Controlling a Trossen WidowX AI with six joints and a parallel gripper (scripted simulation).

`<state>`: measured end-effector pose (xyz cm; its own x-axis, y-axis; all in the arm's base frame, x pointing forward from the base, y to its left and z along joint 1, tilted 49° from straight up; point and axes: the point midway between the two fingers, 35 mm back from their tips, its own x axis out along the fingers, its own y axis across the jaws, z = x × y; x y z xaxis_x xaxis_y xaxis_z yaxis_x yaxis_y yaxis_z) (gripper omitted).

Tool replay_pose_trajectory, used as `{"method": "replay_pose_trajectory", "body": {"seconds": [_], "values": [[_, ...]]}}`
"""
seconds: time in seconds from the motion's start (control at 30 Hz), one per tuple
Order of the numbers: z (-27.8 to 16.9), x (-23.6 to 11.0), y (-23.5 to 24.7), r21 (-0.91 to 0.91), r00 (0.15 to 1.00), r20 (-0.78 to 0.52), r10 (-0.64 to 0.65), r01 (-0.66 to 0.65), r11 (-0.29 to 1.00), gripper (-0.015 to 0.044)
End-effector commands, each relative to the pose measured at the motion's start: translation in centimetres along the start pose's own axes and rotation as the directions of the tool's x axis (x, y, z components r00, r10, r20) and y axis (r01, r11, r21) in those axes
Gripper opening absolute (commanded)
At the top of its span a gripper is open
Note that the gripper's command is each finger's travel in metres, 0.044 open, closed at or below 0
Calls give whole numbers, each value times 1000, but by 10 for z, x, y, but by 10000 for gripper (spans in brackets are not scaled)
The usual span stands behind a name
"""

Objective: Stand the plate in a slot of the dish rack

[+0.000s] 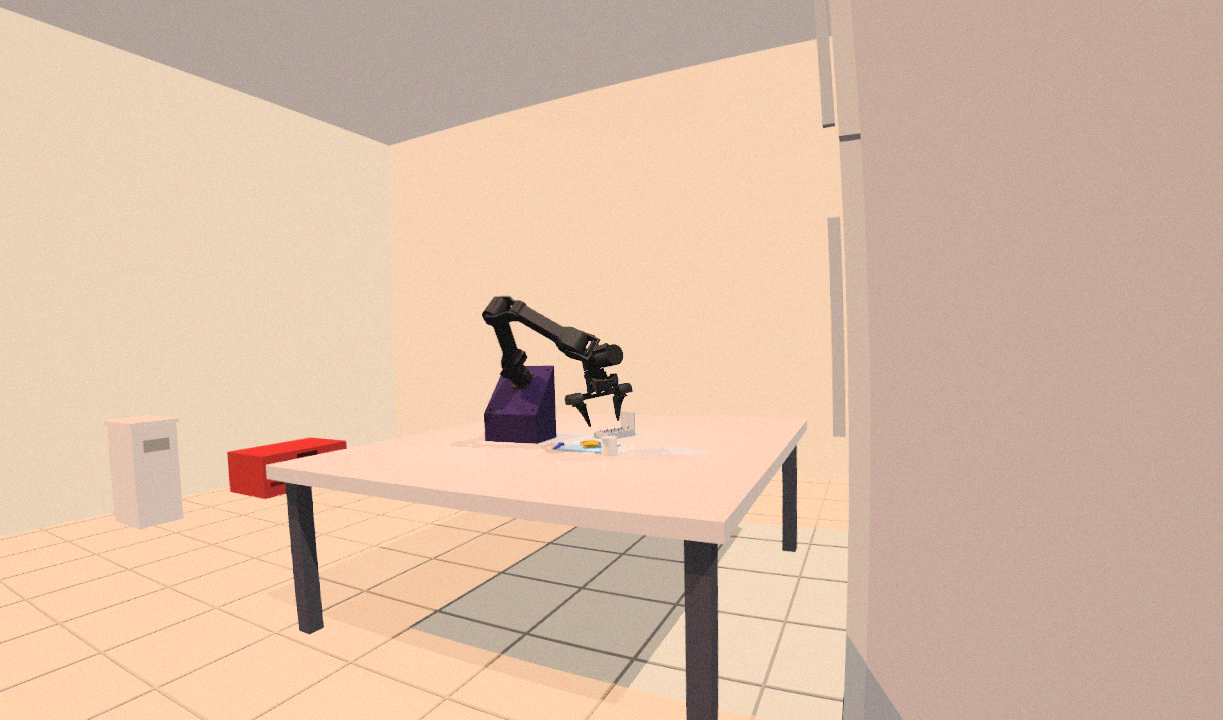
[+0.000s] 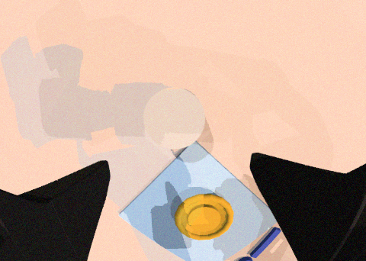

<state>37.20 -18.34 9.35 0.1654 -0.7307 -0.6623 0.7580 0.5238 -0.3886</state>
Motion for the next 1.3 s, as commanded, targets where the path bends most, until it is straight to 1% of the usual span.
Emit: {"method": "replay_pose_trajectory", "body": {"seconds": [0.0,0.3,0.6,0.9,1.27], "values": [[-17,3,-2,-144,999,-22,-28,24,989,400],[-53,8,-7,-433,995,-59,-82,48,900,400],[-87,10,-17,-681,987,-85,-138,44,731,400],[-89,11,-16,-697,986,-86,-142,42,716,400],[-90,29,-18,-697,986,-88,-141,40,716,400]]}}
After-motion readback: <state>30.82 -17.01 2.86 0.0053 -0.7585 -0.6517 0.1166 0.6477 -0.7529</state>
